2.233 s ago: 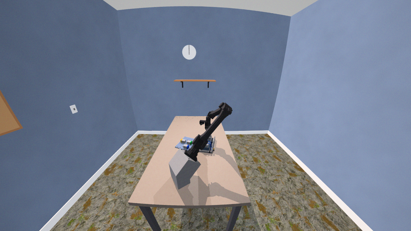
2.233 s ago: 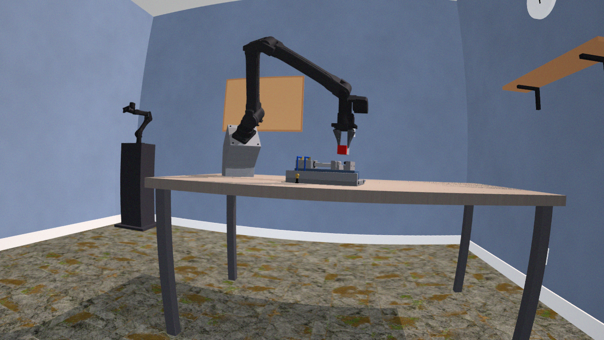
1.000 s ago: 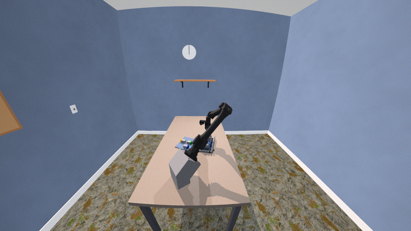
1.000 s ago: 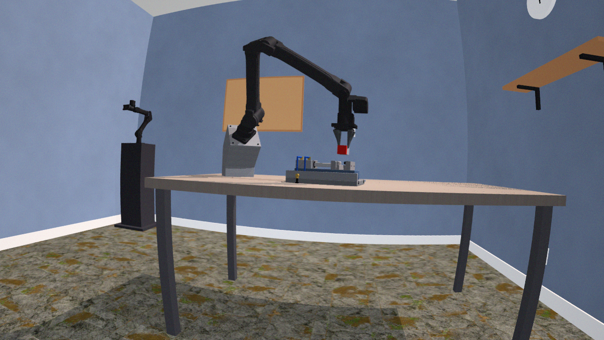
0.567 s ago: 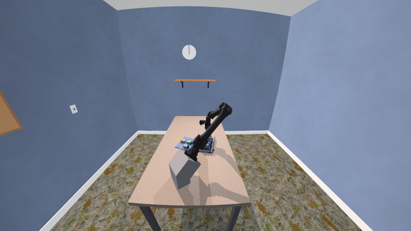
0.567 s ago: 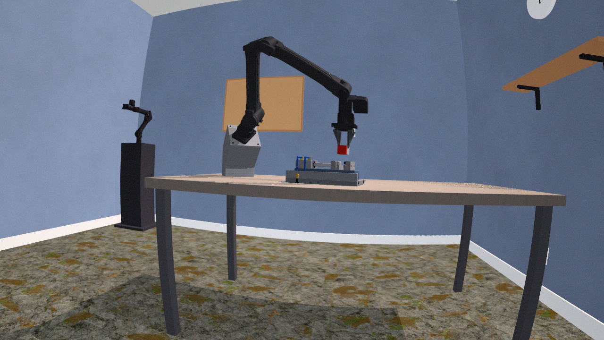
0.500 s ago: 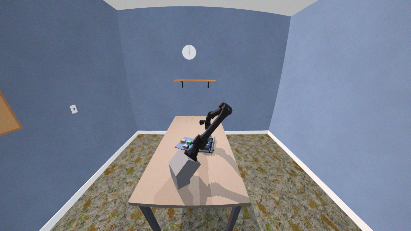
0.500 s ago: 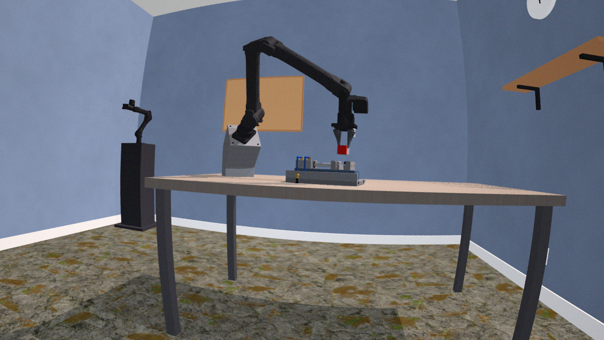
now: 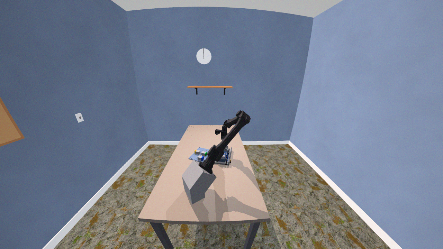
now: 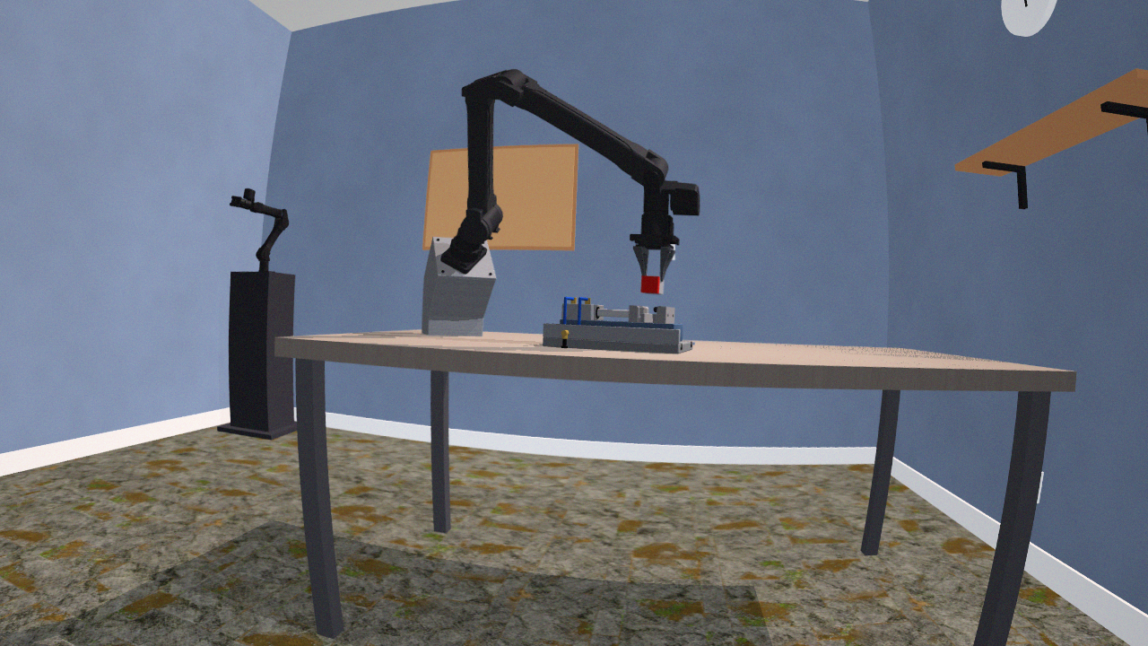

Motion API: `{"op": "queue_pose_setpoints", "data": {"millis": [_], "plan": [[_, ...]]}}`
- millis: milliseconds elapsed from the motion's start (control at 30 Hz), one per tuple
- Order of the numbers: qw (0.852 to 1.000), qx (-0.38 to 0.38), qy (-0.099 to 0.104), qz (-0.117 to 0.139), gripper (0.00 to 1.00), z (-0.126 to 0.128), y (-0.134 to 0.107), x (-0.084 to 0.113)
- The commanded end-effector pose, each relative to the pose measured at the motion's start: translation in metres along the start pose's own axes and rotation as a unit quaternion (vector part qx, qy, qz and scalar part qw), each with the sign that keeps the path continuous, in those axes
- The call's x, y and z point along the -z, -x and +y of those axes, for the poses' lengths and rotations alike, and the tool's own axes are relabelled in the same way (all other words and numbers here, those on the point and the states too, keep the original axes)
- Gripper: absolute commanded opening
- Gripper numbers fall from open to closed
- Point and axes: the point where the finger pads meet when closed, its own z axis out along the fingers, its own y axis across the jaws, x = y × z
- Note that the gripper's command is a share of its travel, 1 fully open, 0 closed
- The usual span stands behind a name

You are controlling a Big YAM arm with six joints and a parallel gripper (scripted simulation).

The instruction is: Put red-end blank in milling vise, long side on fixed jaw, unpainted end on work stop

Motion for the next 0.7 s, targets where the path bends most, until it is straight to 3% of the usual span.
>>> {"op": "queue_pose_setpoints", "data": {"millis": [0,667], "plan": [[0.999,-0.013,-0.029,-0.006,0.0,-0.0276,-0.0002,0.0242],[1.0,-0.011,-0.028,-0.006,0.0,-0.0271,0.0014,0.0242]]}}
